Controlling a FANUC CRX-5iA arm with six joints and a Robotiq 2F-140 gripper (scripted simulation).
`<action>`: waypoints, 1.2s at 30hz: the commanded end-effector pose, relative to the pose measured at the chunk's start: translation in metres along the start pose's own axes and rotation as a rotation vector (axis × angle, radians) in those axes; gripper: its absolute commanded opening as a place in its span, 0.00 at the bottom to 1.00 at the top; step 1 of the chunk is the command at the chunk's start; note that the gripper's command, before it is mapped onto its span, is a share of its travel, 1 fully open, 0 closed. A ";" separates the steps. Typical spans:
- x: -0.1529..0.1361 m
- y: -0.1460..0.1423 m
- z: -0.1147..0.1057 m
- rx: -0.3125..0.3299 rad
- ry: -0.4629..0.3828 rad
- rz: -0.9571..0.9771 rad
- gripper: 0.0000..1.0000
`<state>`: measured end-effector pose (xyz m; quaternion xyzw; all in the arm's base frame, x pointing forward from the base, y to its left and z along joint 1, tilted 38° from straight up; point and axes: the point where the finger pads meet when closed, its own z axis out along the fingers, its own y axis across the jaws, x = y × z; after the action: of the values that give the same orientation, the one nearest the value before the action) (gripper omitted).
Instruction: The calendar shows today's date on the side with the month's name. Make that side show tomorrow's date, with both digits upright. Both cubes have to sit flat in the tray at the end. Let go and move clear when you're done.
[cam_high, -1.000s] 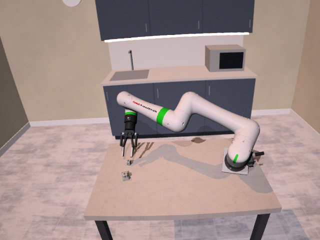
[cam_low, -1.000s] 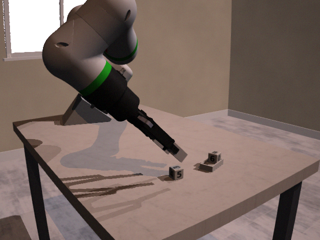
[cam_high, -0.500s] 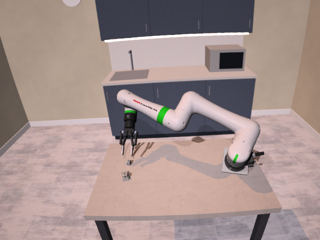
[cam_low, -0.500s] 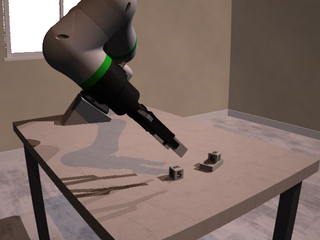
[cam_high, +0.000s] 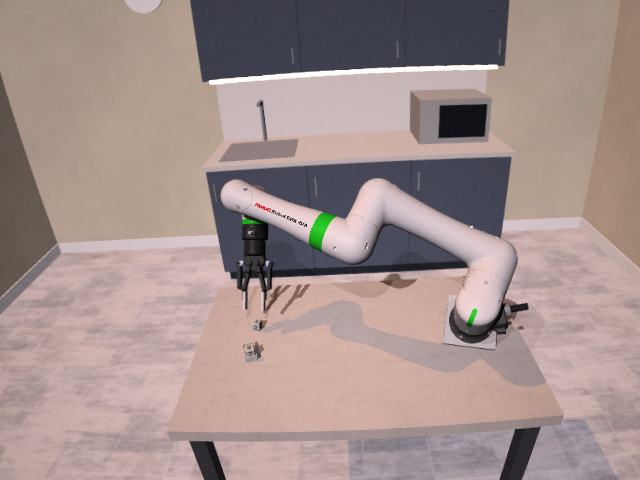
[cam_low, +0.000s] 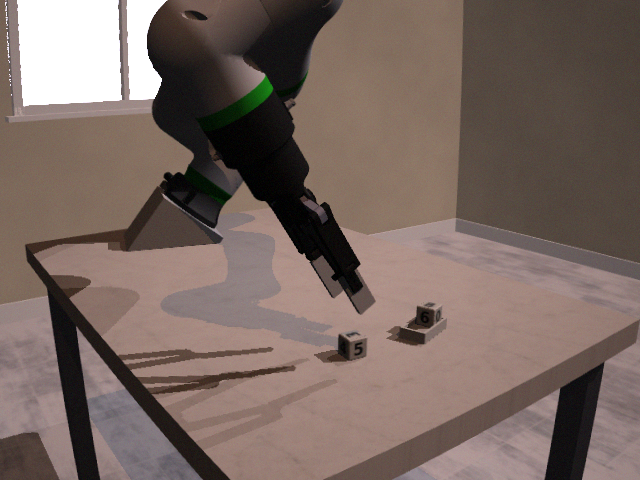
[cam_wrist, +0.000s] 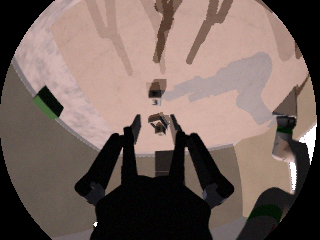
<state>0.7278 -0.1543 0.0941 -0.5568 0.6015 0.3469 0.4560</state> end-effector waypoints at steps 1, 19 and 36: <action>-0.002 0.000 0.000 0.015 0.038 0.001 0.46; -0.009 0.000 0.002 0.015 0.310 0.004 0.46; -0.016 0.000 0.004 0.015 0.556 0.004 1.00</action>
<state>0.7278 -0.1456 0.1071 -0.6261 0.7049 0.1819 0.2793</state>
